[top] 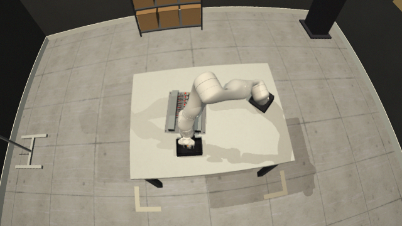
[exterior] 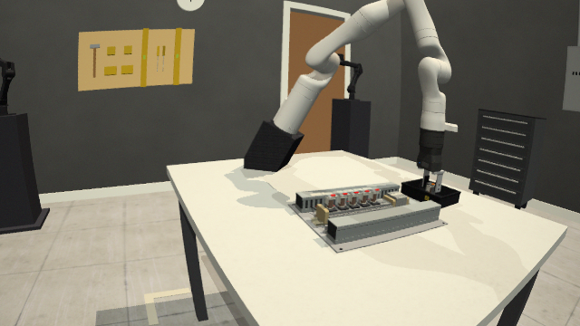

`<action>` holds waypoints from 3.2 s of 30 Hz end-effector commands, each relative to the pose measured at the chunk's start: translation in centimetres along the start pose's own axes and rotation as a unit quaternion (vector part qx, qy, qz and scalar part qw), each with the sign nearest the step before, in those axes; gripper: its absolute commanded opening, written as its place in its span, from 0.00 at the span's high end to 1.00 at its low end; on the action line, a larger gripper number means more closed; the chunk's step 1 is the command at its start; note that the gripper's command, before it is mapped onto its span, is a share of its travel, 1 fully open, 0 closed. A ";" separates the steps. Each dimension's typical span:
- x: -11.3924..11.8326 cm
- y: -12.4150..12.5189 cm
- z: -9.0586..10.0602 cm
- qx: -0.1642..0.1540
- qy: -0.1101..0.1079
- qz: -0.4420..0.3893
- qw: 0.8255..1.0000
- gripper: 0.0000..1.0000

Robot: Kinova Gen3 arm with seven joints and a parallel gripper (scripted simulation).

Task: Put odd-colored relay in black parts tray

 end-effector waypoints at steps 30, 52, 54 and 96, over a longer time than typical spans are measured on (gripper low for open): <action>0.1 0.0 1.4 0.000 -0.001 0.000 1.000 0.02; 0.1 0.0 2.2 0.000 -0.001 0.000 1.000 0.02; 0.1 0.0 2.3 0.000 -0.001 0.000 1.000 0.02; 0.0 0.0 2.8 0.000 -0.001 0.000 1.000 0.02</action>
Point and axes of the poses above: the point where the finger pads meet when closed, its own z axis back along the fingers, its own x axis across the jaws, y = z × x, the point moved 5 cm from there along z, back along the fingers, and after that the axes turned 10 degrees about -z, right-handed, at the moved point
